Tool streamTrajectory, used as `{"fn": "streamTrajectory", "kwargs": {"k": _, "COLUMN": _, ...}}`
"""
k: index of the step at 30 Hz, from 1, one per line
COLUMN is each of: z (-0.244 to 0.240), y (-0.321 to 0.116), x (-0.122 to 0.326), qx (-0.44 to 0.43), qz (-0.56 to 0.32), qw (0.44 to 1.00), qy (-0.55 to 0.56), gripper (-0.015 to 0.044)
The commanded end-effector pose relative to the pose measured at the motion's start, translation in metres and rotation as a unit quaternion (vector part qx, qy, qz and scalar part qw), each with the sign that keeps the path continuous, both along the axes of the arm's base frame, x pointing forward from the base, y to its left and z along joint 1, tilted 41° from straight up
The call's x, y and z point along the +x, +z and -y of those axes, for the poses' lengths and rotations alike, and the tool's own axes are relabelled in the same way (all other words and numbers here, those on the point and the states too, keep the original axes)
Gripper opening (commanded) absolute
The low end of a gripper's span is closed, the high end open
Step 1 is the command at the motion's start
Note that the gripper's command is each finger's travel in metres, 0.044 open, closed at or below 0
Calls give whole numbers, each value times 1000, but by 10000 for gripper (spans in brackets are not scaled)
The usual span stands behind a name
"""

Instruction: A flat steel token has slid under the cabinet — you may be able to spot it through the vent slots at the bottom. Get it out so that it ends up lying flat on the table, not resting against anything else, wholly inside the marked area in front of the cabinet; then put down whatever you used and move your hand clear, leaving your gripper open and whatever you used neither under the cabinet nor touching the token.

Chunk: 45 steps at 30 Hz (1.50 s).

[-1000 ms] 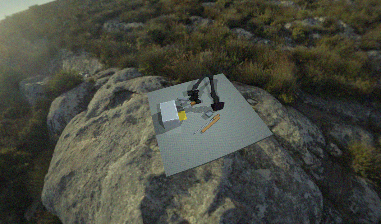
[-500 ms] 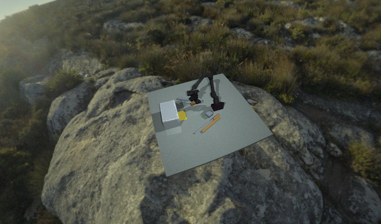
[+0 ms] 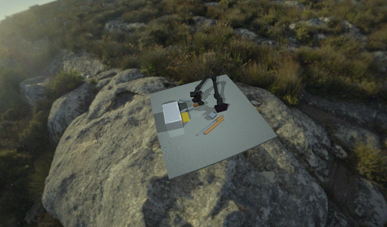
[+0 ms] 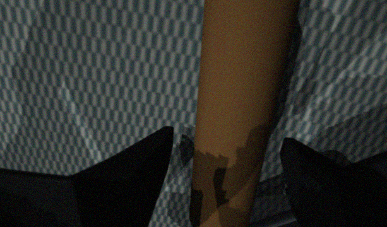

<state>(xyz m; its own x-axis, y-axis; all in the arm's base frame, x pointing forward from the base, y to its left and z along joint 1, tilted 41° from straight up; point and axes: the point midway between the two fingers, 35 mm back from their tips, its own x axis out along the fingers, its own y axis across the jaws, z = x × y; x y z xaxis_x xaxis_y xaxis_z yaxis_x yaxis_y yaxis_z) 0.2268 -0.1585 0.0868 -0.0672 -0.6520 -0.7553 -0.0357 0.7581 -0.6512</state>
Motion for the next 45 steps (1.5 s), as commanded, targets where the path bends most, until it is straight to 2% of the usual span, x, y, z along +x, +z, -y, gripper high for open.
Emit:
{"fn": "streamTrajectory", "kwargs": {"k": 1, "z": 1, "y": -2, "x": -2, "qx": 0, "qz": -2, "qw": 1000, "qy": 1, "gripper": 270}}
{"fn": "streamTrajectory", "kwargs": {"k": 6, "z": 2, "y": -4, "x": -5, "qx": 0, "qz": -3, "qw": 1000, "qy": 2, "gripper": 270}}
{"fn": "streamTrajectory", "kwargs": {"k": 11, "z": 2, "y": -1, "x": -1, "qx": -1, "qz": 2, "qw": 1000, "qy": 1, "gripper": 139}}
{"fn": "streamTrajectory", "kwargs": {"k": 19, "z": 2, "y": -1, "x": -1, "qx": -1, "qz": 2, "qw": 1000, "qy": 1, "gripper": 85}}
{"fn": "streamTrajectory", "kwargs": {"k": 22, "z": 2, "y": -1, "x": -1, "qx": -1, "qz": 2, "qw": 1000, "qy": 1, "gripper": 6}}
{"fn": "streamTrajectory", "kwargs": {"k": 23, "z": 2, "y": -1, "x": -1, "qx": -1, "qz": 2, "qw": 1000, "qy": 1, "gripper": 0}}
{"fn": "streamTrajectory", "kwargs": {"k": 45, "z": 0, "y": 2, "x": -10, "qx": 0, "qz": -4, "qw": 1000, "qy": 4, "gripper": 0}}
